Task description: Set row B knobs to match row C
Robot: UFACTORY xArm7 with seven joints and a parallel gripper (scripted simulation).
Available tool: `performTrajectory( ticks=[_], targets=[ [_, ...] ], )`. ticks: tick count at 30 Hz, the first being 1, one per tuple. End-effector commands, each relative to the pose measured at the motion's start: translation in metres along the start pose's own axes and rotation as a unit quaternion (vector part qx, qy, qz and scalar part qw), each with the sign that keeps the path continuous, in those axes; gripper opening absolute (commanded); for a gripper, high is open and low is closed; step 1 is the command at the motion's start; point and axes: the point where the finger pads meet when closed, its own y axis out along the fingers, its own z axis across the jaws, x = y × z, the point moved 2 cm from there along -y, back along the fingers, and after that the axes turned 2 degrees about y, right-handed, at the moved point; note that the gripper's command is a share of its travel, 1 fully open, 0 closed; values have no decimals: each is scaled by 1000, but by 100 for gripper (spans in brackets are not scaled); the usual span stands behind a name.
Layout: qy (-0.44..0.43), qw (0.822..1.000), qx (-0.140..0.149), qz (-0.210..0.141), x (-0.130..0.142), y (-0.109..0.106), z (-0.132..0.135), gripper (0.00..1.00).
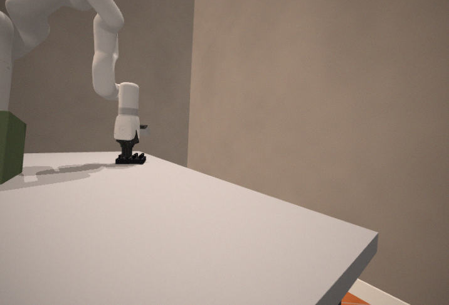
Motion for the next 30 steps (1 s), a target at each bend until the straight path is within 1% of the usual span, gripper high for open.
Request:
performTrajectory(
  ticks=[1,6,8,19,23,30],
  targets=[
    [58,998,2,0,-1,-1,1,8],
    [125,992,2,0,-1,-1,1,8],
    [125,992,2,0,-1,-1,1,8],
    [245,970,2,0,-1,-1,1,8],
    [272,962,2,0,-1,-1,1,8],
    [291,957,2,1,-1,-1,1,8]
  ],
)
